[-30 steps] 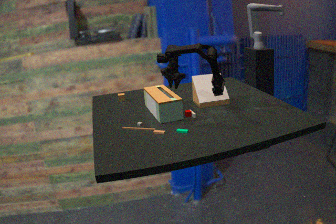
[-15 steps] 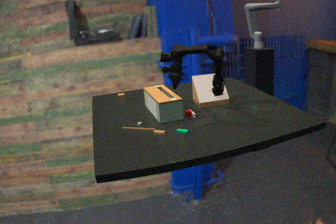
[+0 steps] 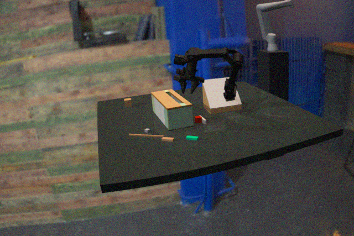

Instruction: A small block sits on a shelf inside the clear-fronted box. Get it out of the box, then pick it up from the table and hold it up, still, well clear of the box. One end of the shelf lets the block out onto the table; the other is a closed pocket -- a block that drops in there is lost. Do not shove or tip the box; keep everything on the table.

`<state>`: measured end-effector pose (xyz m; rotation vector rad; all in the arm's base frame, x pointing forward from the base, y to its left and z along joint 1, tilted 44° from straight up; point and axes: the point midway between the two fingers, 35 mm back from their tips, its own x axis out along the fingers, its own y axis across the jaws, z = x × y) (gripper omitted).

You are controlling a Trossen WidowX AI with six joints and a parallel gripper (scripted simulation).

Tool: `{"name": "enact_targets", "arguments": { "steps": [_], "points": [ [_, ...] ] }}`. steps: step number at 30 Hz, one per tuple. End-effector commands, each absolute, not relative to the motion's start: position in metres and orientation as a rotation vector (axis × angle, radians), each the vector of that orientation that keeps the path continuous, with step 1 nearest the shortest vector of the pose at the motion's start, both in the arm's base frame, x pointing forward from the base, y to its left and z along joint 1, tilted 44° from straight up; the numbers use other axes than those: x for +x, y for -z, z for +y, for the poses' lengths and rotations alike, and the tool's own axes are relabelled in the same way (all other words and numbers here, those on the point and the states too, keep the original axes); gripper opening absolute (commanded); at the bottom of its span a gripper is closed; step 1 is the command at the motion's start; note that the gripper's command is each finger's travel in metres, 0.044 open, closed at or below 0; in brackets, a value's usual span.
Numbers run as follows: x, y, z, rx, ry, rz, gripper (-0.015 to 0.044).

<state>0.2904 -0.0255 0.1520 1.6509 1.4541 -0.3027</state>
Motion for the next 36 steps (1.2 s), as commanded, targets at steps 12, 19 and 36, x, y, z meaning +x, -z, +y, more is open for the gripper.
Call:
{"name": "enact_targets", "arguments": {
  "steps": [12,19,36],
  "points": [
    [0.266,-0.18,0.006,2.696,1.3,1.184,0.0285],
    [0.259,-0.184,0.014,2.954,1.612,1.024,0.0285],
    [0.255,-0.187,0.018,3.125,1.869,0.87,0.0285]
  ]
}}
